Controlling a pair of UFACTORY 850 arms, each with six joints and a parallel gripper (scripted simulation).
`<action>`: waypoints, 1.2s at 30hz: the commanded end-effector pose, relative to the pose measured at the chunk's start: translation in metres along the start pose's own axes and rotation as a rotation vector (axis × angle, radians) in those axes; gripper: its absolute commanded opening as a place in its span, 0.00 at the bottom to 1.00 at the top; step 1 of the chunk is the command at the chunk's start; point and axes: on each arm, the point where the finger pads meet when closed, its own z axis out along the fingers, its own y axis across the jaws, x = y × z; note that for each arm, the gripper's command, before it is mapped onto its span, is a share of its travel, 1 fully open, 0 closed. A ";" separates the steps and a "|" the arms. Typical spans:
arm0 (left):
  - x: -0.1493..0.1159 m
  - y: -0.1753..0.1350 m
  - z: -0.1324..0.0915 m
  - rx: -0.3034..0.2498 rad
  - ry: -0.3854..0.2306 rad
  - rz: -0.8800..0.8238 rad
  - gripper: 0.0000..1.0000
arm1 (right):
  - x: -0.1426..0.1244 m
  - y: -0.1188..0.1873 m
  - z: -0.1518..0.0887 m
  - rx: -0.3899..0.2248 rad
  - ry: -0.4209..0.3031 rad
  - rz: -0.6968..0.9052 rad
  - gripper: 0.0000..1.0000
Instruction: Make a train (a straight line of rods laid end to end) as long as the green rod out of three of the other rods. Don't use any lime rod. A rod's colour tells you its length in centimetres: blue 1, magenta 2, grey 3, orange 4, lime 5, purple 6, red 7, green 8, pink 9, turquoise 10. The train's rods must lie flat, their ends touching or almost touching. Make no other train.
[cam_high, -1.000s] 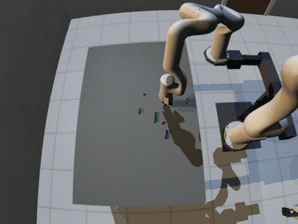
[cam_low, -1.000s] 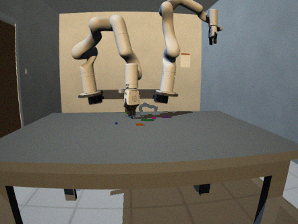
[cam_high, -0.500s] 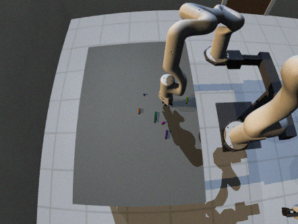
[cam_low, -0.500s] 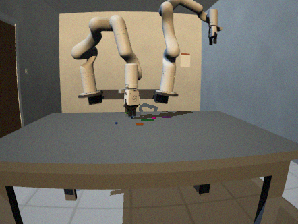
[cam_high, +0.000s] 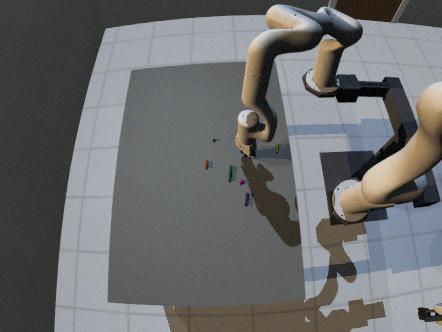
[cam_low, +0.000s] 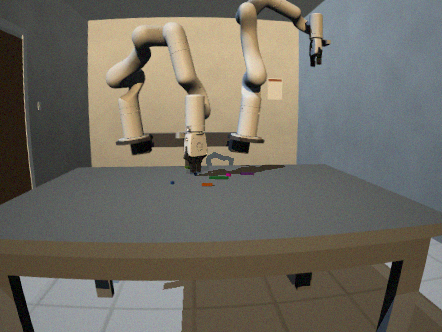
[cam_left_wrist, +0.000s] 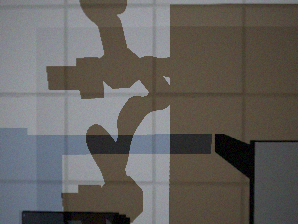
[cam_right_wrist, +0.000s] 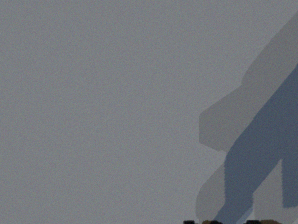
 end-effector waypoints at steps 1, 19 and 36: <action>0.000 0.000 -0.001 0.000 0.002 0.000 1.00 | -0.001 0.000 0.001 0.000 -0.002 0.000 0.26; 0.000 0.000 -0.001 0.000 0.002 0.000 1.00 | -0.001 0.000 0.010 0.000 -0.002 0.000 0.26; 0.000 0.000 -0.001 0.000 0.002 0.000 1.00 | -0.001 0.000 0.010 0.000 -0.002 0.000 0.26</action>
